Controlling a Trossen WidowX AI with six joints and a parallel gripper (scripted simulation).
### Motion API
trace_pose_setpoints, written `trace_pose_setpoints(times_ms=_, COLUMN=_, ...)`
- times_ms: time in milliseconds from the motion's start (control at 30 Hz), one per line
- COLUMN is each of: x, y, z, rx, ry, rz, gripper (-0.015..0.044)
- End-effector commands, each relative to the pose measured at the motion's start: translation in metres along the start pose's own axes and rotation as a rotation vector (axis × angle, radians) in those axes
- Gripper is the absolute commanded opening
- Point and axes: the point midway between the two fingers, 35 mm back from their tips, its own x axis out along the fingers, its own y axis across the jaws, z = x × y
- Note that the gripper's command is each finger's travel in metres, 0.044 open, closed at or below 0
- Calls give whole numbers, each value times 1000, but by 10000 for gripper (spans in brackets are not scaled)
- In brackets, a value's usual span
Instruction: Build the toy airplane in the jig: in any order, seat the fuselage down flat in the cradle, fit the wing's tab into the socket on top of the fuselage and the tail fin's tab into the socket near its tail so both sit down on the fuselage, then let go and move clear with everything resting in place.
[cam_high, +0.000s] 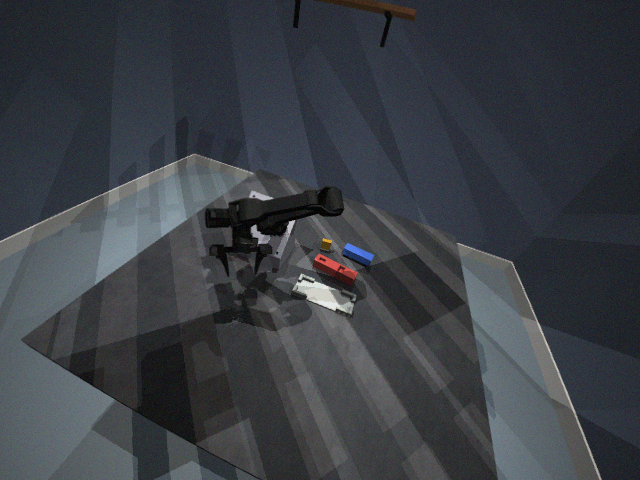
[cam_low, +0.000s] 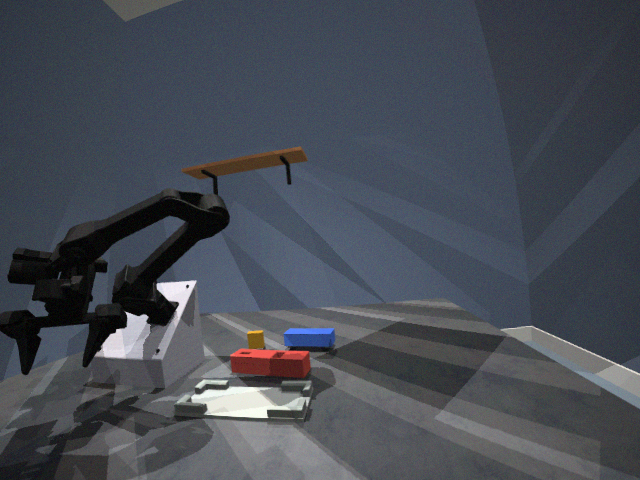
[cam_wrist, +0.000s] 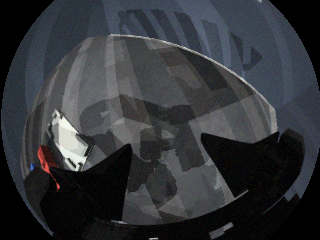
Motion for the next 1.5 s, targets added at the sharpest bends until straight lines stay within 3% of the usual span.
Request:
trace_pose_setpoints(times_ms=0, x=0, y=0, z=0, rx=-3, ry=5, rz=4, gripper=426)
trace_pose_setpoints(times_ms=433, x=9, y=11, z=1, rx=-380, ry=366, rz=234, gripper=440)
trace_pose_setpoints(times_ms=767, x=6, y=-2, z=22, rx=-777, ry=546, rz=279, gripper=440)
trace_pose_setpoints(times_ms=1033, x=14, y=5, z=23, rx=-744, ry=553, rz=320, gripper=440)
trace_pose_setpoints(times_ms=1467, x=65, y=112, z=35, rx=-578, ry=705, rz=567, gripper=440)
